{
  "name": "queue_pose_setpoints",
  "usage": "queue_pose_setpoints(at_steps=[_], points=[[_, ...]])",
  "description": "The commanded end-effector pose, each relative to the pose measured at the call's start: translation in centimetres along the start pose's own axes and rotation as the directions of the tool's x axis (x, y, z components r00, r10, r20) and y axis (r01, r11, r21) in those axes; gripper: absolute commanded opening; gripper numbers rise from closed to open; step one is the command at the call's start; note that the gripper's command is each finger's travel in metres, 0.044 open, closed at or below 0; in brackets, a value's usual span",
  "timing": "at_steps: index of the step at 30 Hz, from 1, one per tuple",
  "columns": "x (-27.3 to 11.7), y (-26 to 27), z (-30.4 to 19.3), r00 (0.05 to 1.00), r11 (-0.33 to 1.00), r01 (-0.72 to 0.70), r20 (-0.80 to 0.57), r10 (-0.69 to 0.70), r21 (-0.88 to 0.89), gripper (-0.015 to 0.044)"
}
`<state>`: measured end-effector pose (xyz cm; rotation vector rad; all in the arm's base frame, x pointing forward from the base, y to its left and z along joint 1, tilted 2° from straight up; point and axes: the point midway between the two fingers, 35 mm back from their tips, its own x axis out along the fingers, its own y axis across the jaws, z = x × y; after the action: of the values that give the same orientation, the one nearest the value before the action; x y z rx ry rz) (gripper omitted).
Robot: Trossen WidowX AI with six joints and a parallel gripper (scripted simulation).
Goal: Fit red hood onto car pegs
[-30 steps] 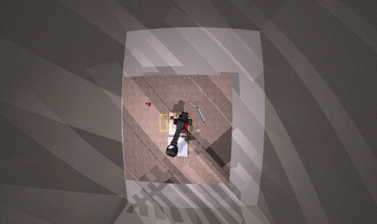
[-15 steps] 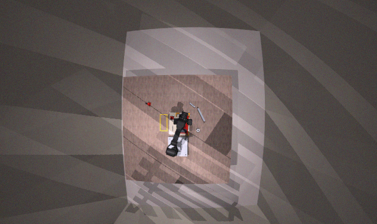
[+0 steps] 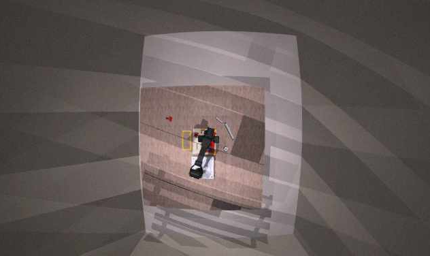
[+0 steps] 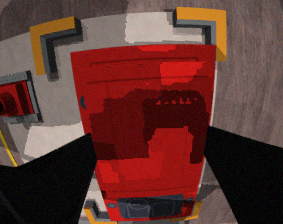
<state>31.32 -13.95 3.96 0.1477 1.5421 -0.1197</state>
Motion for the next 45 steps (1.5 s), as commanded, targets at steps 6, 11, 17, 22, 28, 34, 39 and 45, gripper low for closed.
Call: queue_pose_setpoints(at_steps=[6, 11, 17, 22, 28, 34, 39, 45], points=[[0.0, 0.0, 0.0, 1.0, 1.0, 0.0, 0.001, 0.0, 0.0, 0.0079], [0.0, 0.0, 0.0, 1.0, 1.0, 0.0, 0.001, 0.0, 0.0, 0.021], [0.0, 0.0, 0.0, 1.0, 1.0, 0.0, 0.001, 0.0, 0.0, 0.0368], [-0.2, 0.0, 0.0, 1.0, 1.0, 0.0, 0.001, 0.0, 0.0, 0.044], [-4.6, -0.1, 0.2, 1.0, 1.0, -0.002, 0.001, 0.002, 0.0, 0.044], [-7.2, 0.0, 0.0, 1.0, 1.0, -0.003, 0.0, 0.003, 0.0, 0.044], [-7.2, 0.0, 0.0, 1.0, 1.0, -0.003, 0.0, 0.003, 0.0, 0.044], [-7.2, 0.0, 0.0, 1.0, 1.0, -0.003, 0.0, 0.003, 0.0, 0.044]])
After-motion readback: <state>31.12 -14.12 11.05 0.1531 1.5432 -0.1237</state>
